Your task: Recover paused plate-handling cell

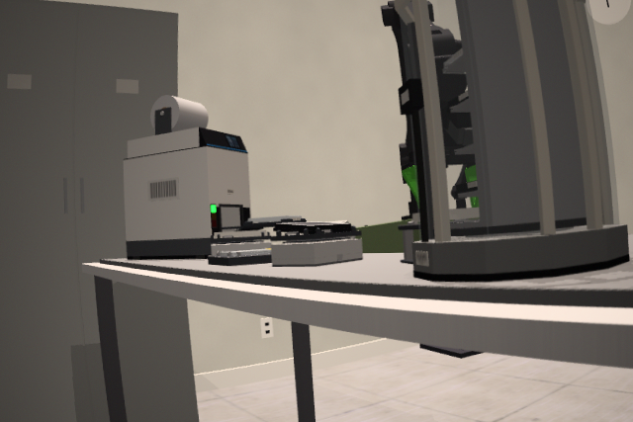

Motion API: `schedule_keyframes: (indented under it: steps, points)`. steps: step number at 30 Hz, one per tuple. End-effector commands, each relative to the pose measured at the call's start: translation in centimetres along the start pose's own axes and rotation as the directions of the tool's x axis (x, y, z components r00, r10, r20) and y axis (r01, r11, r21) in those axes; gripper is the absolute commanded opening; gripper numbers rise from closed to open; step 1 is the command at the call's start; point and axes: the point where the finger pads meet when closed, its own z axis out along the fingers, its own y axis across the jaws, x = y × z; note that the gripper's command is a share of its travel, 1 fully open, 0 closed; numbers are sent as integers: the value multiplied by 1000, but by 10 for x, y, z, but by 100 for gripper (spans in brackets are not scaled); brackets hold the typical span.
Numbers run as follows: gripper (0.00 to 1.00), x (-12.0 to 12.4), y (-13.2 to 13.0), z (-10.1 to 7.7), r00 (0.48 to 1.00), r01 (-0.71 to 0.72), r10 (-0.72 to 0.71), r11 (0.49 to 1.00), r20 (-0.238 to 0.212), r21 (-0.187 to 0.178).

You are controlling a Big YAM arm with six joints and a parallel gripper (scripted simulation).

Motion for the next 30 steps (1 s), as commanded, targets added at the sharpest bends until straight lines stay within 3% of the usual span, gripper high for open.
schedule_keyframes:
  steps: [1,30]
  points:
    - [80,6,-4,15,1000,6,-6,1000,-24,-7]
    - [80,-12,-10,2,1000,4,-4,1000,8,2]
